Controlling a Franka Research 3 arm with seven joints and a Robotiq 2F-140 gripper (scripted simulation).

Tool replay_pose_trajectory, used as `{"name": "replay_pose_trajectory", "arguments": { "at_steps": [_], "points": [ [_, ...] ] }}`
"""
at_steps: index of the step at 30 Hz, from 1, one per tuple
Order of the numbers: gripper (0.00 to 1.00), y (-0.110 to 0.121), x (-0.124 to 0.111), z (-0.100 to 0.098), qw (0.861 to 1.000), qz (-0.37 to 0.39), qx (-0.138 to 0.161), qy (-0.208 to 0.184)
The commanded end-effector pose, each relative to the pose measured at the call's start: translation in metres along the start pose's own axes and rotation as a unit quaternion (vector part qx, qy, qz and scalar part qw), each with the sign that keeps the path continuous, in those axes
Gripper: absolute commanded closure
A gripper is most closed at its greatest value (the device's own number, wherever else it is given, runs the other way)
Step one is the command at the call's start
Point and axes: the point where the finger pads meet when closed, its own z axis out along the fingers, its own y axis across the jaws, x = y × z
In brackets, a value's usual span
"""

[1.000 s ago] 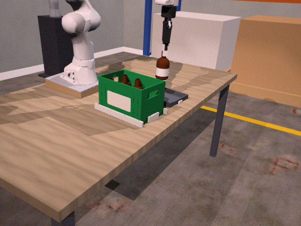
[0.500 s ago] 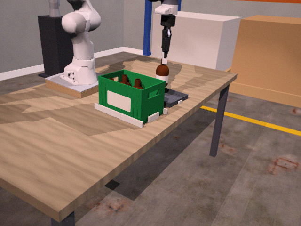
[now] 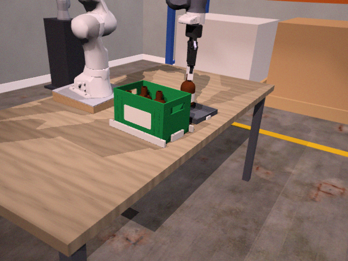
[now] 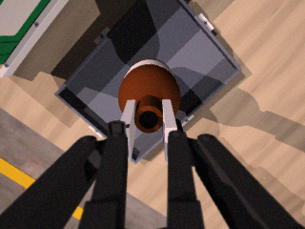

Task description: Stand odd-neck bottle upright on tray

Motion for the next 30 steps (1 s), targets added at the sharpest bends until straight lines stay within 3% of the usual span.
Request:
{"name": "replay_pose_trajectory", "arguments": {
  "at_steps": [1, 30],
  "points": [
    [0.90, -0.0030, -0.0052, 0.0029, 1.000, 0.004, 0.005, -0.008],
    [0.90, -0.0031, -0.0053, 0.0120, 1.000, 0.004, 0.005, -0.008]
  ]
}}
